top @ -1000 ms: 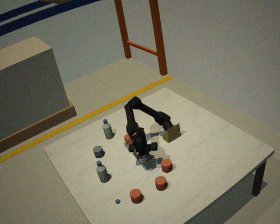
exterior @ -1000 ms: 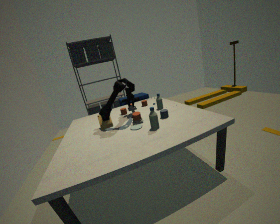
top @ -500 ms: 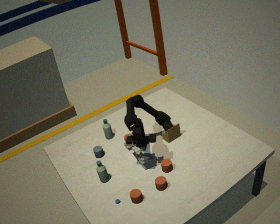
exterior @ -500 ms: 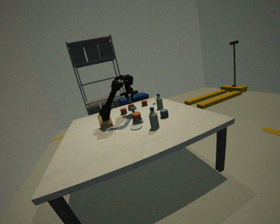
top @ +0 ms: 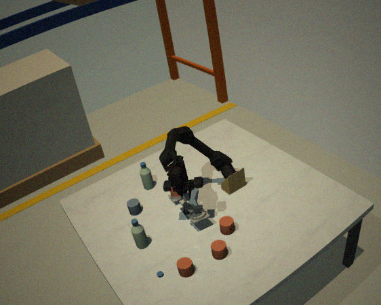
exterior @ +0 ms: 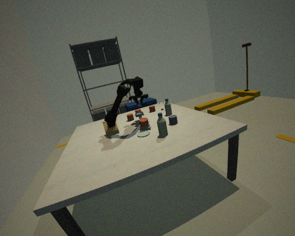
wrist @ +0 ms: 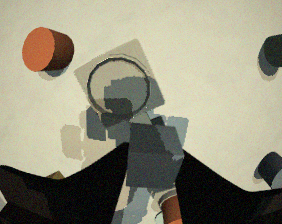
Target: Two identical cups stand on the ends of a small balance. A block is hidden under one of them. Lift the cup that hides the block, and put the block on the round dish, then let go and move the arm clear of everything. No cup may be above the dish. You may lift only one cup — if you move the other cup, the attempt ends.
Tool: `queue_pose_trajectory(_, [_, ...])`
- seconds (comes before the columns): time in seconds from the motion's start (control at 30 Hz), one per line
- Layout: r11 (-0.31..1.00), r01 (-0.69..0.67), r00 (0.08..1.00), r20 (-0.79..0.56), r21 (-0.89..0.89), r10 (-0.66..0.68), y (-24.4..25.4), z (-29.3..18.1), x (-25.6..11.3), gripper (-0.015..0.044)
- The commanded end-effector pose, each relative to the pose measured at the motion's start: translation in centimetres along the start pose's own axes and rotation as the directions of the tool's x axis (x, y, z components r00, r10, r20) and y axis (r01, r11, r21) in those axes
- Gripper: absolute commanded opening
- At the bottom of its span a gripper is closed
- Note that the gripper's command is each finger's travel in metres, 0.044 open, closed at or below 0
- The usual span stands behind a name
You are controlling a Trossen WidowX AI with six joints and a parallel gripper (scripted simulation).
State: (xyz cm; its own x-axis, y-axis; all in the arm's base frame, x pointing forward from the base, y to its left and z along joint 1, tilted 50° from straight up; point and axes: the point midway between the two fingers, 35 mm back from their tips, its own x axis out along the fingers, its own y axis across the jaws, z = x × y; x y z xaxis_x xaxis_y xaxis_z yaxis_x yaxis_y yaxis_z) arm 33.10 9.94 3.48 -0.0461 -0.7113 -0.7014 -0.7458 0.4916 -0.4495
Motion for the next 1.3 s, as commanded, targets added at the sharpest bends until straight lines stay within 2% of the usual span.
queue_pose_trajectory(0.0, [1.0,-0.002,1.0,0.031,-0.009,0.003,-2.4,-2.1,0.0,0.0])
queue_pose_trajectory(0.63, [1.0,0.022,0.997,0.076,0.001,-0.022,-10.5,-14.9,3.0,0.0])
queue_pose_trajectory(0.97, [0.998,0.059,0.997,0.041,0.035,-0.06,-11.9,-22.5,4.9,0.0])
queue_pose_trajectory(1.27, [0.998,0.06,0.998,-0.019,0.034,-0.06,-11.6,-27.5,6.5,0.0])
